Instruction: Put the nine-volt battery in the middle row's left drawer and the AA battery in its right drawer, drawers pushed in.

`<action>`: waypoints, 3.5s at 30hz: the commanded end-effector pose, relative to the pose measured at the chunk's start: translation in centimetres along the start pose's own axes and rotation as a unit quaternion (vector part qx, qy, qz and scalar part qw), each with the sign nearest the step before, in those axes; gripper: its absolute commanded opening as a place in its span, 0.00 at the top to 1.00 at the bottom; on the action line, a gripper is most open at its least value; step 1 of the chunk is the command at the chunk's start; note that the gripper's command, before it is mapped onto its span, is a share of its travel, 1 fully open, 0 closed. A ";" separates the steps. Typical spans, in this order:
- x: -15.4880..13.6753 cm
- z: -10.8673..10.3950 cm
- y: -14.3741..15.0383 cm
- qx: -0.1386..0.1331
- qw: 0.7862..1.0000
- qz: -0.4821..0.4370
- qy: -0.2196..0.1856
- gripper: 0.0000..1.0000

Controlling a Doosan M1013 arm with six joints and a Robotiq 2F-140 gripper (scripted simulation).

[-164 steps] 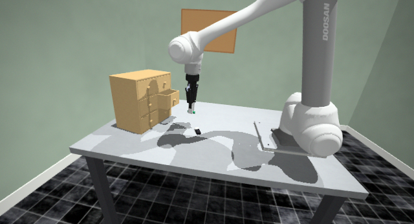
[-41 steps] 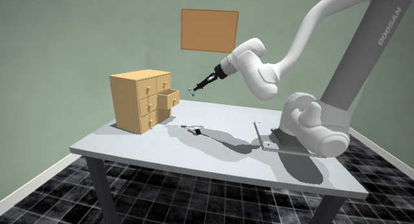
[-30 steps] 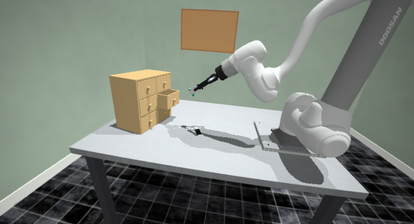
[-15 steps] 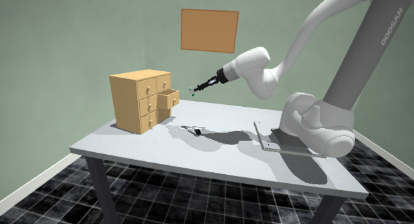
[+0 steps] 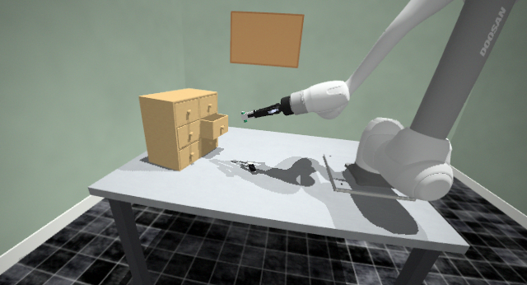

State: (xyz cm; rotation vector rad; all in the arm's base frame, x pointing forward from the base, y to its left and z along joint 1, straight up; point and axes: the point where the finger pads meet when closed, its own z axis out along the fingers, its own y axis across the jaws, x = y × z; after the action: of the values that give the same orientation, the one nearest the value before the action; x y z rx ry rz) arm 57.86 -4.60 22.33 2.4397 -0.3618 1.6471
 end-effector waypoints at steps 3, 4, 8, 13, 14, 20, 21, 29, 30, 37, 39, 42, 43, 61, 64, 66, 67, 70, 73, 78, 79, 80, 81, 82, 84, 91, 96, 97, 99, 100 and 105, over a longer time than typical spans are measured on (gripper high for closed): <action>-0.1 0.1 0.2 0.005 1.000 0.001 0.013 0.94; -0.1 0.1 0.2 0.005 1.000 0.001 0.013 0.94; -0.1 0.1 0.2 0.006 1.000 0.001 0.015 0.94; -0.1 0.1 0.2 0.006 1.000 0.001 0.015 0.94; -0.1 0.1 0.2 0.006 1.000 0.001 0.015 0.94; 0.0 0.2 0.2 0.006 1.000 0.001 0.015 0.94; 0.0 0.2 0.2 0.006 1.000 0.001 0.015 0.94; 0.3 1.1 0.2 0.006 1.000 0.001 0.015 0.94; 0.4 1.2 0.2 0.006 1.000 0.001 0.015 0.94; 0.8 2.2 0.2 0.006 1.000 0.001 0.015 0.94; 1.0 2.8 0.2 0.006 1.000 0.001 0.015 0.94; 1.3 3.6 0.2 0.006 1.000 0.001 0.015 0.94; 1.5 3.9 0.2 0.006 1.000 0.001 0.015 0.94; 3.8 9.8 0.1 0.006 1.000 0.001 0.015 0.94; 4.3 10.9 0.1 0.006 1.000 0.001 0.015 0.94; 4.6 11.7 0.1 0.006 1.000 0.001 0.015 0.94; 4.6 11.7 0.1 0.006 1.000 0.001 0.015 0.94; 4.8 12.3 0.1 0.006 1.000 0.001 0.015 0.94; 5.2 13.3 0.1 0.006 1.000 0.001 0.015 0.94; 5.7 14.6 0.1 0.006 1.000 0.001 0.015 0.94; 5.8 14.8 0.1 0.006 1.000 0.001 0.015 0.94; 5.9 15.0 0.1 0.006 1.000 0.001 0.015 0.94; 6.0 15.2 0.1 0.006 1.000 0.001 0.015 0.94; 6.0 15.4 0.1 0.006 1.000 0.001 0.015 0.94; 6.1 15.6 0.1 0.006 1.000 0.001 0.015 0.94; 6.3 16.2 0.1 0.006 1.000 0.001 0.015 0.94; 6.4 16.3 0.1 0.006 1.000 0.001 0.015 0.94; 6.4 16.3 0.1 0.006 1.000 0.001 0.015 0.94; 6.4 16.3 0.1 0.006 1.000 0.001 0.015 0.94; 6.4 16.3 0.1 0.006 1.000 0.001 0.015 0.94; 6.4 16.3 0.1 0.006 1.000 0.001 0.015 0.94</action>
State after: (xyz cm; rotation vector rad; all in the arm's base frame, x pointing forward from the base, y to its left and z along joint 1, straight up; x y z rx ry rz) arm 74.58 -9.85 22.19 2.4213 -0.3522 1.6884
